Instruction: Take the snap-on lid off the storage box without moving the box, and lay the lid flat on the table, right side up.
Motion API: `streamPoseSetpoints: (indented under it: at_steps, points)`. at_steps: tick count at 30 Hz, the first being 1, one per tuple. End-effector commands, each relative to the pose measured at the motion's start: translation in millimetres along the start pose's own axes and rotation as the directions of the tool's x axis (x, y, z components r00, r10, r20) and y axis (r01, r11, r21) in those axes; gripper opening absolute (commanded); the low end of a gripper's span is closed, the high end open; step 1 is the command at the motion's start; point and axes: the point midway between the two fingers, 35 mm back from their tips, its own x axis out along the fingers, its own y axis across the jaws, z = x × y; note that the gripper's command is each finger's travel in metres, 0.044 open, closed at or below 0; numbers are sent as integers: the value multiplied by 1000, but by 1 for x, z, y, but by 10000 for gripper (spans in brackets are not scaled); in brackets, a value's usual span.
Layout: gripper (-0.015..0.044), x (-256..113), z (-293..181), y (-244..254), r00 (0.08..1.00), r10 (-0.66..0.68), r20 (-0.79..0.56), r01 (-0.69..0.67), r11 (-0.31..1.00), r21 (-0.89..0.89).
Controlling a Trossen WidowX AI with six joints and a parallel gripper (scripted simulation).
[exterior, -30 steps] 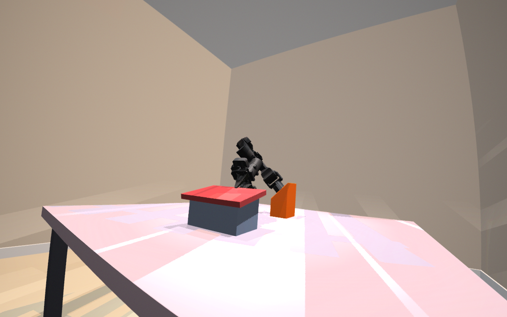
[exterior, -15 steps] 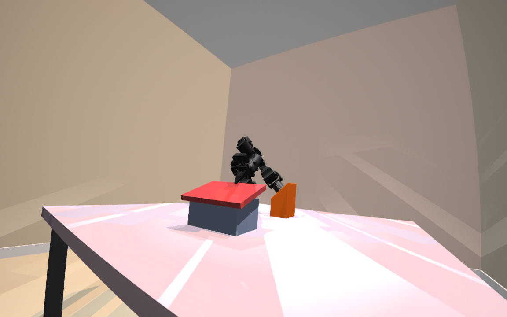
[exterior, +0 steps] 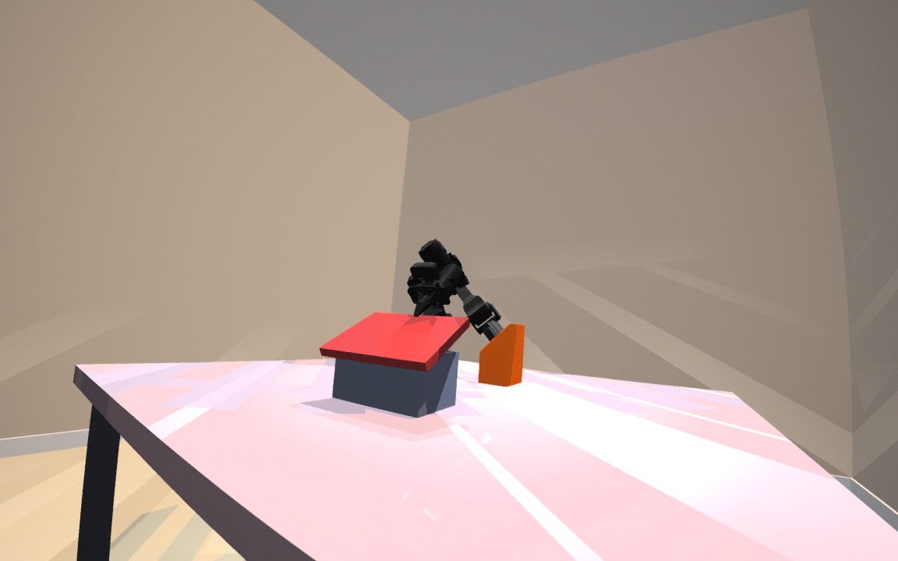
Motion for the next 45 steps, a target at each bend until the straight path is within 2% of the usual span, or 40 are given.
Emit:
streamPoseSetpoints:
  at_steps: [1,24,45]
  points:
    - [0,-2,0,11,1000,9,0,-9,1000,6]
    - [0,-4,1,49,1000,10,0,-10,1000,7]
    - [0,-22,1,70,1000,9,-1,-9,1000,8]
